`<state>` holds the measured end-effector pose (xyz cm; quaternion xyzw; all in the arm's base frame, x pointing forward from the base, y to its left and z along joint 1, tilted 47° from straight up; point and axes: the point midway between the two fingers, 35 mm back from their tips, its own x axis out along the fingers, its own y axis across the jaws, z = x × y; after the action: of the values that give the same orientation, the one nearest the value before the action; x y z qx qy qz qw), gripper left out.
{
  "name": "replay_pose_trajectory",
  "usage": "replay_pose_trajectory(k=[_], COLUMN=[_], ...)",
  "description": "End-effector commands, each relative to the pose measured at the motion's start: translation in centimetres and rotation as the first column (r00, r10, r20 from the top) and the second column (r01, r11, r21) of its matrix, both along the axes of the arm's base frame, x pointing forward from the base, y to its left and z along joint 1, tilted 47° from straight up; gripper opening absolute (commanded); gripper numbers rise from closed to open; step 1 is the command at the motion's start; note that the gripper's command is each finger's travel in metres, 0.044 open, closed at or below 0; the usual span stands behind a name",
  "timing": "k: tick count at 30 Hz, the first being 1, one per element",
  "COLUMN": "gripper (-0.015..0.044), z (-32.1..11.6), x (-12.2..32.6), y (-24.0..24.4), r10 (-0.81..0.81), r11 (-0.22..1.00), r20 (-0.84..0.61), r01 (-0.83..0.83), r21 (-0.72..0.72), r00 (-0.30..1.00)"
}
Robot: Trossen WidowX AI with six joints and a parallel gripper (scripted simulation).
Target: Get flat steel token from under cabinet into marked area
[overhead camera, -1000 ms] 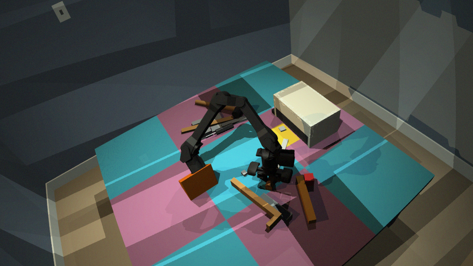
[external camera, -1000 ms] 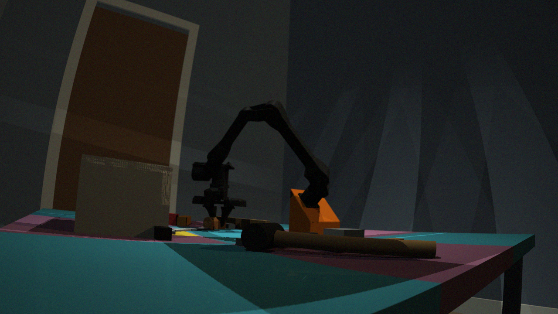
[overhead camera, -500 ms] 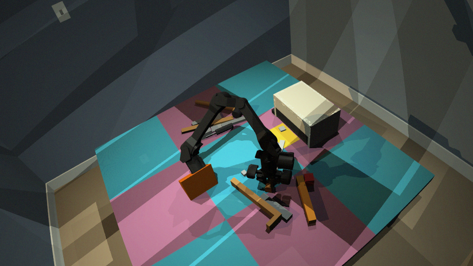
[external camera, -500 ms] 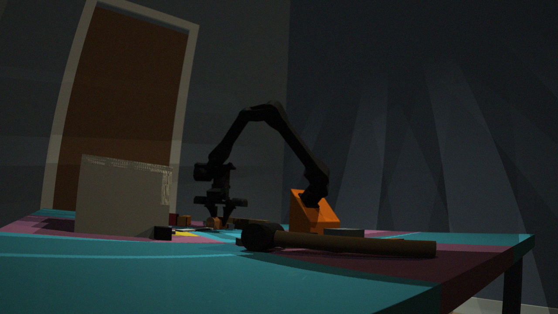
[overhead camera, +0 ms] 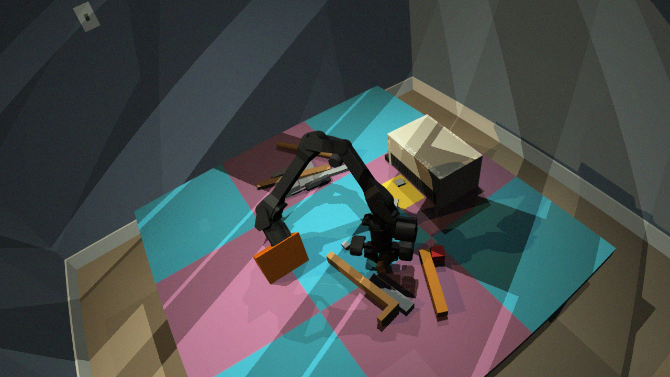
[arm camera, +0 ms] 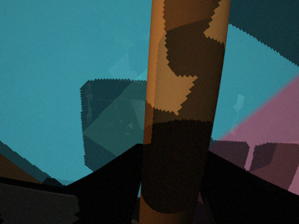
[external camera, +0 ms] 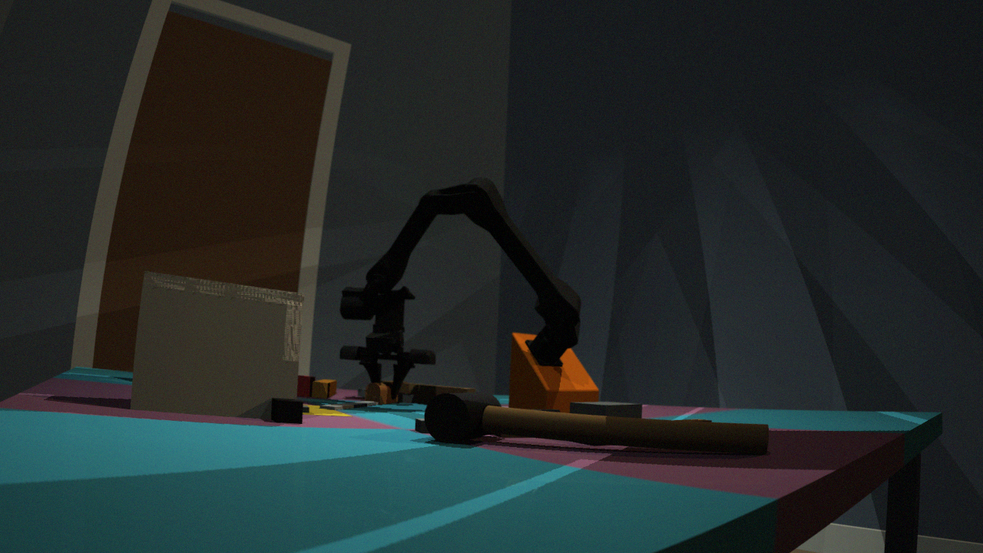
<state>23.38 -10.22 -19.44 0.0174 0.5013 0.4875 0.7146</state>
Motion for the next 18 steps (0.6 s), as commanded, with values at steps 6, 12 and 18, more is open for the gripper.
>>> replay_pose_trajectory(k=[6, 12, 18], gripper=[0.0000, 0.0000, 0.0000], z=[-0.39, -0.71, -1.01], x=[0.38, 0.52, 0.66], y=[-0.75, -1.08, -1.40], r10=[0.006, 0.009, 0.012], r11=[1.000, 1.000, 1.000], r20=[0.018, 0.022, 0.025], r01=[-0.006, -0.009, -0.012], r21=[-0.003, -0.003, -0.004], r00=[1.000, 1.000, 1.000])
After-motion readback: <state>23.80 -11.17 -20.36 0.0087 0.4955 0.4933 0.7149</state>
